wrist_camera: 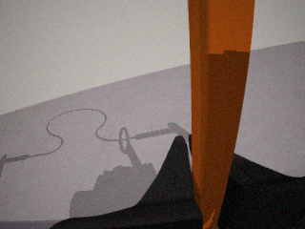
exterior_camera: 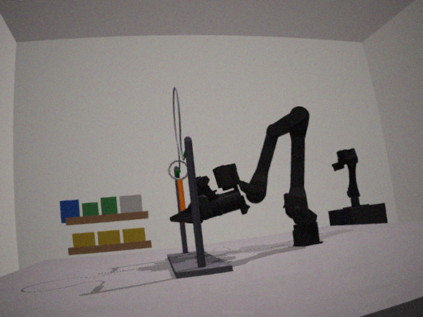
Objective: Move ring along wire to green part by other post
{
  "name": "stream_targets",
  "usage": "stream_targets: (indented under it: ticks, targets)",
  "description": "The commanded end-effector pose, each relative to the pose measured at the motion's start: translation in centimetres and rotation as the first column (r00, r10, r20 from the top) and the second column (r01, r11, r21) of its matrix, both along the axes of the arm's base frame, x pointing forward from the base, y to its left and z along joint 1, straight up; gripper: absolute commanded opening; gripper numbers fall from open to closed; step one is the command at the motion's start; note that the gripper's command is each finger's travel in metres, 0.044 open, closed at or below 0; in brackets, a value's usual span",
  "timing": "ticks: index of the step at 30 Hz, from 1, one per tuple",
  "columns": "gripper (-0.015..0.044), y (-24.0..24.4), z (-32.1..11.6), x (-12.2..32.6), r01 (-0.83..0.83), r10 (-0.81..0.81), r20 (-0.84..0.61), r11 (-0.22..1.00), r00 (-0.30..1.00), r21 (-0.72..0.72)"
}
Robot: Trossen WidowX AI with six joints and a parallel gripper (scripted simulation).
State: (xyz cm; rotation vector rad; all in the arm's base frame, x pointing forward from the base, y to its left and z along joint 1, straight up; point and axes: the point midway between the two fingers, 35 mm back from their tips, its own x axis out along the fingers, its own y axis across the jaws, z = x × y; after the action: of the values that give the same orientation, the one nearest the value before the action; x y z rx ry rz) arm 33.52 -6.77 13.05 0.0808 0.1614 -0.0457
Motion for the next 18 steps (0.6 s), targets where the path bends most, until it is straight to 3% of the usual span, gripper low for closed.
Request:
stream_targets:
  ticks: [1, 18]
  targets:
    - [-0.0150, 1.0, 0.2, -0.1, 0.002, -0.002, 0.006, 0.999, 1.000, 0.049]
    - [-0.0150, 6.7, 1.8, 0.3, -0.011, 0.002, 0.027, 0.932, 1.000, 0.363]
